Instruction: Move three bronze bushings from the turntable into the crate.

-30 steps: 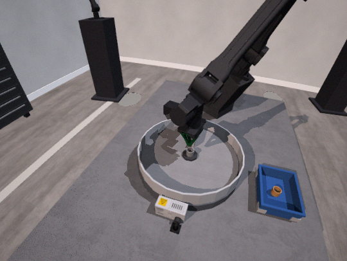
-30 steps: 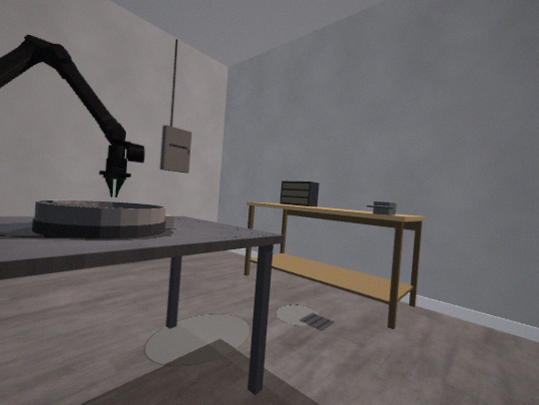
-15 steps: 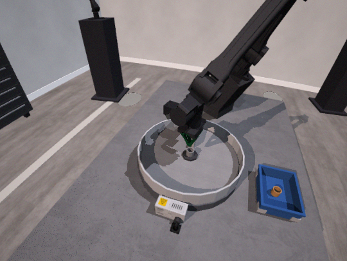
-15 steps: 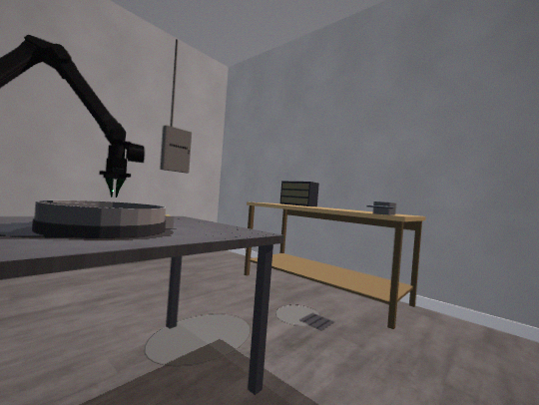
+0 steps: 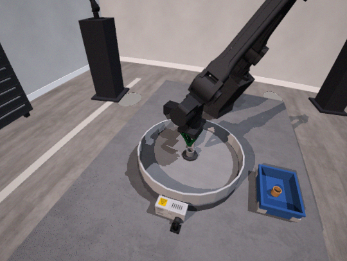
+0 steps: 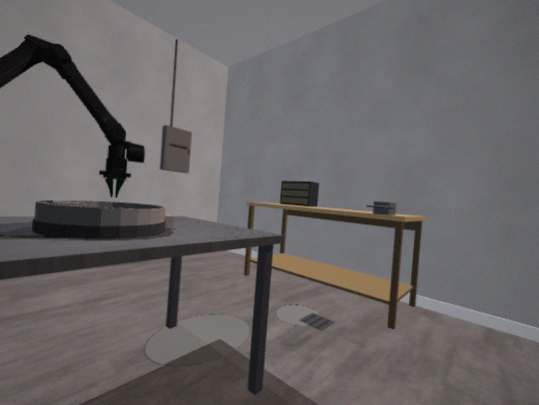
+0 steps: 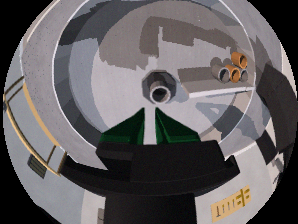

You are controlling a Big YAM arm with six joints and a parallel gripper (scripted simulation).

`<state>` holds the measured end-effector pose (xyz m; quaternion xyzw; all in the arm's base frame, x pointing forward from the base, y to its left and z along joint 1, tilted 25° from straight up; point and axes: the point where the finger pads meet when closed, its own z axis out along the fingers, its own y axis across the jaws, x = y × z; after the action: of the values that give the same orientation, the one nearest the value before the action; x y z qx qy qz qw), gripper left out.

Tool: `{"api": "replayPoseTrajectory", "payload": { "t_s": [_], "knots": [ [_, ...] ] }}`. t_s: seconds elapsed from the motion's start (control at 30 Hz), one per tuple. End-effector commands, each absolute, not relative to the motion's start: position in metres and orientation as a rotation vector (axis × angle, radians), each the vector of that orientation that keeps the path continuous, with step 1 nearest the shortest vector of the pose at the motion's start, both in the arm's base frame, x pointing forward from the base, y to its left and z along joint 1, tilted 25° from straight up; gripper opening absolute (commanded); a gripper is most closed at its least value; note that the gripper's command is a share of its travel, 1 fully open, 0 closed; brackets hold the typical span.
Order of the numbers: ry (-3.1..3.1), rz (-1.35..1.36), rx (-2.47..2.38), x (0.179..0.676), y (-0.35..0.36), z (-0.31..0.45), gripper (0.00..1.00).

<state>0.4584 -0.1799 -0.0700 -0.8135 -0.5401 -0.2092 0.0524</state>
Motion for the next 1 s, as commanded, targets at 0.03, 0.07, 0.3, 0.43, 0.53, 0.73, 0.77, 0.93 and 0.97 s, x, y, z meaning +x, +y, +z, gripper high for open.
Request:
{"api": "replayPoseTrajectory", "payload": {
  "t_s": [0.03, 0.07, 0.3, 0.43, 0.53, 0.73, 0.77, 0.93, 0.97],
  "knots": [
    [-1.659, -0.642, -2.465, 0.462, -0.18, -0.07, 0.13],
    [-1.659, -0.642, -2.465, 0.462, -0.18, -0.07, 0.13],
    [-1.659, -0.642, -2.465, 0.462, -0.18, -0.07, 0.13],
    [-1.659, -0.642, -2.465, 0.462, -0.18, -0.07, 0.13],
    [-1.659, -0.642, -2.465, 0.462, -0.18, -0.07, 0.13],
    [-1.659, -0.642, -2.465, 0.462, -0.18, -0.07, 0.13],
    [-1.659, -0.642, -2.465, 0.462, -0.18, -0.07, 0.13],
    [-1.66, -0.671, -2.494, 0.447, -0.191, -0.063, 0.12],
    [-1.66, -0.67, -2.494, 0.433, -0.19, -0.068, 0.12]
  ]
}}
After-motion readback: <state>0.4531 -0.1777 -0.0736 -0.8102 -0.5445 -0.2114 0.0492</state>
